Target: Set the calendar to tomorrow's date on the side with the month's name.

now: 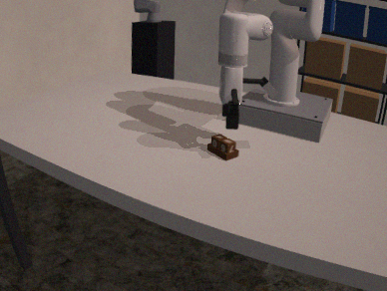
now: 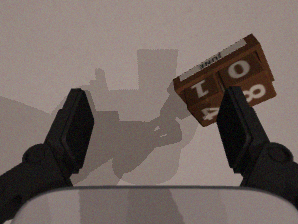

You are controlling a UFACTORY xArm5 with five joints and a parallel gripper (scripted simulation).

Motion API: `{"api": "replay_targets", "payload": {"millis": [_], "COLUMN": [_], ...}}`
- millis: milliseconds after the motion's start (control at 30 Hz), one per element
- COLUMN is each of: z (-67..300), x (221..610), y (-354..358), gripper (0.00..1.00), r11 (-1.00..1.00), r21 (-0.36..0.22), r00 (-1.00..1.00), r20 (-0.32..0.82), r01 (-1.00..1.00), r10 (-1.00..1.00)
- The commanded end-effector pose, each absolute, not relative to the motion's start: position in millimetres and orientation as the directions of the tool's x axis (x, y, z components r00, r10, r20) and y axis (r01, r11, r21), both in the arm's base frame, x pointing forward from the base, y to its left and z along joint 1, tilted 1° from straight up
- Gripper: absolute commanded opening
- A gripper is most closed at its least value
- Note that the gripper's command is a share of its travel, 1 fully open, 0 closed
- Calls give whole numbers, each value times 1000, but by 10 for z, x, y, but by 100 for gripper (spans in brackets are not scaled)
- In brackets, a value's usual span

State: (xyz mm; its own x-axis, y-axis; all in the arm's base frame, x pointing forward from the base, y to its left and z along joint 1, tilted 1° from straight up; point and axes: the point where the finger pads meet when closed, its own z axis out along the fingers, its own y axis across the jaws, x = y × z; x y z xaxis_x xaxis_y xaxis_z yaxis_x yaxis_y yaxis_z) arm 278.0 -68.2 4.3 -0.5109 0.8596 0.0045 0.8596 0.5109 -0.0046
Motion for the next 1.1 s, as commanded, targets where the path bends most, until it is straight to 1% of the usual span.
{"api": "replay_targets", "payload": {"millis": [0, 400, 600, 867, 1067], "z": [49, 50, 61, 65, 75], "x": [2791, 2804, 3035, 3108, 3344], "y": [-684, -680, -602, -578, -502], "gripper": [100, 100, 100, 100, 100], "r11": [511, 511, 511, 511, 511], "r21": [-3, -3, -3, -3, -4], "r00": [-511, -511, -511, -511, -511], "r20": [3, 3, 3, 3, 3], "r01": [860, 860, 860, 860, 860], "r10": [860, 860, 860, 860, 860]}}
